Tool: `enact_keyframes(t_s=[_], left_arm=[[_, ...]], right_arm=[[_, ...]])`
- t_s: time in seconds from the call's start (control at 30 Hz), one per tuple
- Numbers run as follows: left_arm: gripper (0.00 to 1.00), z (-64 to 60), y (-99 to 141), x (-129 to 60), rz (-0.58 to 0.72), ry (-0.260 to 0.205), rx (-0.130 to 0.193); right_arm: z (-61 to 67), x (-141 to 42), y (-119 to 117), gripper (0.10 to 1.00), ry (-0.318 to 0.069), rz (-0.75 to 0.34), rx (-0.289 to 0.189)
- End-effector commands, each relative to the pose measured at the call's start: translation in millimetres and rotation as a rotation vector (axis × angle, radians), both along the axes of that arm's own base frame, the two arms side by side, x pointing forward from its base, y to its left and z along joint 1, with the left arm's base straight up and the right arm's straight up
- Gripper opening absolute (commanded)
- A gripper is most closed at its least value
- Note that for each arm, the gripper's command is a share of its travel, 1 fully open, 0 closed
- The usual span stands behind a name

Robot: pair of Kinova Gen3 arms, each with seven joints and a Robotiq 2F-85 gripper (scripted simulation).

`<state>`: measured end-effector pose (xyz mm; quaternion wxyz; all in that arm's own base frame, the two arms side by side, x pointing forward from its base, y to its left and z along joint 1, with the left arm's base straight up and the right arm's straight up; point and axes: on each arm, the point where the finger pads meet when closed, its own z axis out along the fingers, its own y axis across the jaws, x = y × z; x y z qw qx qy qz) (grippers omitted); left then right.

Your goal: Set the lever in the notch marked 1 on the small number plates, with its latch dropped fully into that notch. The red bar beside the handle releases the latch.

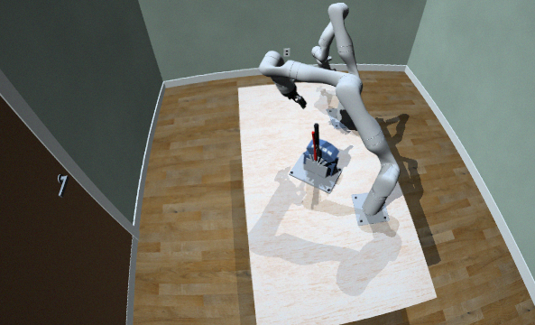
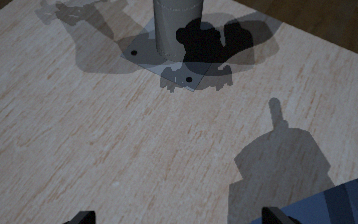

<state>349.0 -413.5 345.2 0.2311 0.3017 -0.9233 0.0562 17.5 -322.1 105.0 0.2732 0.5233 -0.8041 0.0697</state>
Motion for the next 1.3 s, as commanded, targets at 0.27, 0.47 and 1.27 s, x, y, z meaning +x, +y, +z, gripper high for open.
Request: enact_keyframes(t_s=[0.27, 0.47, 1.27], left_arm=[[1.0, 1.3, -0.1, 0.0, 0.0, -0.002, -0.002], [1.0, 1.3, -0.1, 0.0, 0.0, -0.002, -0.002], [1.0, 16.1, 27.3, -14.3, -0.226, -0.134, -0.036]], right_arm=[[0.3, 0.1, -0.2, 1.0, 0.0, 0.0, -0.001], [0.3, 0.1, -0.2, 1.0, 0.0, 0.0, -0.001], [11.3, -22.4, -19.7, 1.0, -0.088, -0.41, -0.109]])
